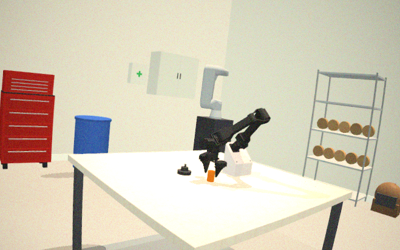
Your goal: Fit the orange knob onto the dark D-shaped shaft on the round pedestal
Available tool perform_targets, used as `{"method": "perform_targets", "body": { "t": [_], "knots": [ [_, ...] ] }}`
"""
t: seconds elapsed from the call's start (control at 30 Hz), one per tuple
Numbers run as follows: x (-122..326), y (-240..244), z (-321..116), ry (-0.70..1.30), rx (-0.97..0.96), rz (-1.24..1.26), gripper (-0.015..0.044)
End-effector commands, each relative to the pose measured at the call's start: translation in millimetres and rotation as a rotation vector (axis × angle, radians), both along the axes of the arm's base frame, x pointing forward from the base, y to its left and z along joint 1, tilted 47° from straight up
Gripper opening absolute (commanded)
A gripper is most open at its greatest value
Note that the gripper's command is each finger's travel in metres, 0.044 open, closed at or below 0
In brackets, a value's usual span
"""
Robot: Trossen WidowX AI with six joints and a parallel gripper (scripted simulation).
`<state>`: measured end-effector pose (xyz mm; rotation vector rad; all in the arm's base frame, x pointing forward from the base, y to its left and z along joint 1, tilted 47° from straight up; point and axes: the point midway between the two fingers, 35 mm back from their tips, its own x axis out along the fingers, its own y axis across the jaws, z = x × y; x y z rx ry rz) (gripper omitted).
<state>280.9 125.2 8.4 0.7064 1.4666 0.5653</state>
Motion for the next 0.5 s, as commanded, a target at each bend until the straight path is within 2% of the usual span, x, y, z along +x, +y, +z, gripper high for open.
{"method": "perform_targets", "body": {
  "t": [0.0, 0.47],
  "knots": [
    [-1, 4, -5, 0.005, -0.002, -0.002, 0.0440],
    [-2, 20, -18, 0.006, 0.003, -0.003, 0.0440]
  ]
}}
